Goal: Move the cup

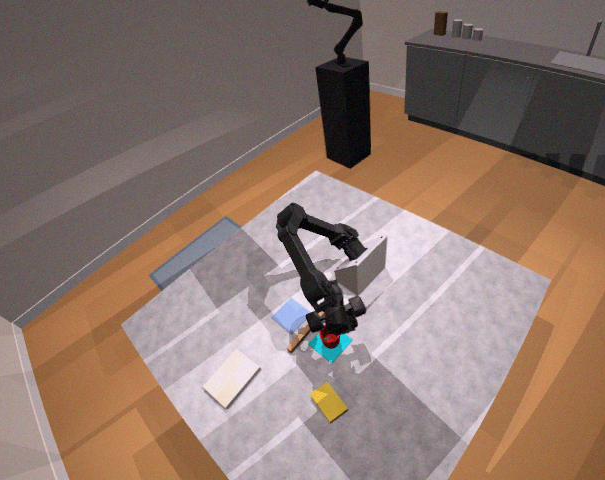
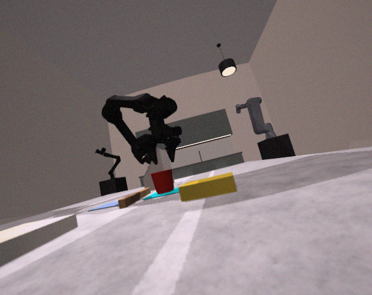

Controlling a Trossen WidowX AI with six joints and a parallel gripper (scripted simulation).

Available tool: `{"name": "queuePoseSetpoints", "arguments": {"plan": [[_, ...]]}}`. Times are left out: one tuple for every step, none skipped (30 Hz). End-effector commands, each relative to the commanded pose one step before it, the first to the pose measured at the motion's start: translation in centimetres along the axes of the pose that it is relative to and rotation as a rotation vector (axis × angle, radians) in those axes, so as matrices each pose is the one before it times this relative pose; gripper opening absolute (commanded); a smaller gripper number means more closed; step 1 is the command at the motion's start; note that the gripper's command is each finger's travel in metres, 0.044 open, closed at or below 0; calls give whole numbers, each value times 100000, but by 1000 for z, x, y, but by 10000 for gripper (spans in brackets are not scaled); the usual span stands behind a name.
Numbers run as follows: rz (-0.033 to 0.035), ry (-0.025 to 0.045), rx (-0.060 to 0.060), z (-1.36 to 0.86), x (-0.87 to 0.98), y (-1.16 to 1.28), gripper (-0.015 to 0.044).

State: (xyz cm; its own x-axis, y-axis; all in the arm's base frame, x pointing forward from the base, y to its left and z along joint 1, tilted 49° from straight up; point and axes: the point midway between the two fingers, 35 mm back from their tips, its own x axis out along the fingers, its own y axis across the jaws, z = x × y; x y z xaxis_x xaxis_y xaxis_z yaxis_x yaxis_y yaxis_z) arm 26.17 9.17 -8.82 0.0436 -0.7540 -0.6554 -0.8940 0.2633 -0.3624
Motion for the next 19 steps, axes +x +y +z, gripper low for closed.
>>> {"name": "queuePoseSetpoints", "arguments": {"plan": [[-256,-1588,911,198,-1892,-121,440],[27,-70,56,-10,-527,14,440],[25,-62,57,-13,-529,21,440],[23,-53,58,-17,-529,26,440],[21,-45,60,-19,-528,30,440],[15,-30,49,-17,-420,27,440],[12,-23,44,-12,-373,27,440],[9,-15,35,0,-288,24,440],[5,-9,22,14,-180,20,440],[2,-4,6,21,-46,12,440],[1,-2,2,26,-11,8,440],[-554,85,-741,45,396,24,440],[0,0,0,0,0,0,440],[0,0,0,0,0,0,440],[0,0,0,0,0,0,440],[0,0,0,0,0,0,440],[0,0,0,0,0,0,440],[0,0,0,0,0,0,440],[0,0,0,0,0,0,440]]}}
